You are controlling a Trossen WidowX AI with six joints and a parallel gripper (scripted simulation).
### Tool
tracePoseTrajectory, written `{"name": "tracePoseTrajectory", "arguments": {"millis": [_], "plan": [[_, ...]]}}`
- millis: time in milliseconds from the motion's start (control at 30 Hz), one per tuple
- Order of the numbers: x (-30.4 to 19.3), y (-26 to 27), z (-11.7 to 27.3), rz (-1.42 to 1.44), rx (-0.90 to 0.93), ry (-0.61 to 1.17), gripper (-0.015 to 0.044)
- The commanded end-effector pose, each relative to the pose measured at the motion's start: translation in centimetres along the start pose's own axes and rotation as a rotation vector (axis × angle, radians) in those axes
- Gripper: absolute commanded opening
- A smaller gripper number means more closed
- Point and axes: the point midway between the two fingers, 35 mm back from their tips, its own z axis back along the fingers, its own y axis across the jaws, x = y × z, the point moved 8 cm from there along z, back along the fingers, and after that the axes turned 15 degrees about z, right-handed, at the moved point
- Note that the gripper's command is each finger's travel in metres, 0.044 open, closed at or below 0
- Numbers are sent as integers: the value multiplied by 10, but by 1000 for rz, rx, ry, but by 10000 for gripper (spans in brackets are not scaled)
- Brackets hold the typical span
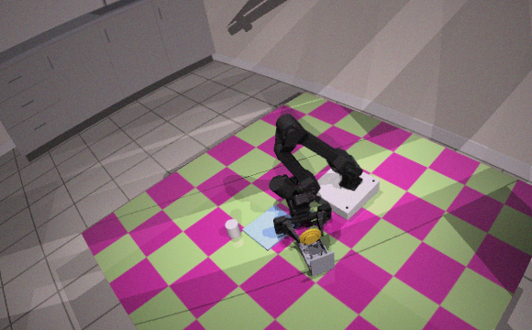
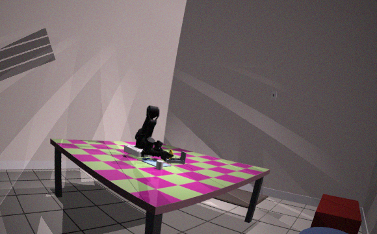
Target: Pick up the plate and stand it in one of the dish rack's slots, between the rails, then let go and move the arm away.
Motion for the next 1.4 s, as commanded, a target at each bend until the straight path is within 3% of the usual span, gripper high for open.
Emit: {"name": "tracePoseTrajectory", "arguments": {"millis": [0, 433, 1033, 1367], "plan": [[0, 0, 0, 0, 0, 0, 53], [0, 0, 0, 0, 0, 0, 394], [13, -10, 1, -7, -6, -1, 400], [86, -42, 4, 10, 7, -21, 400]]}}
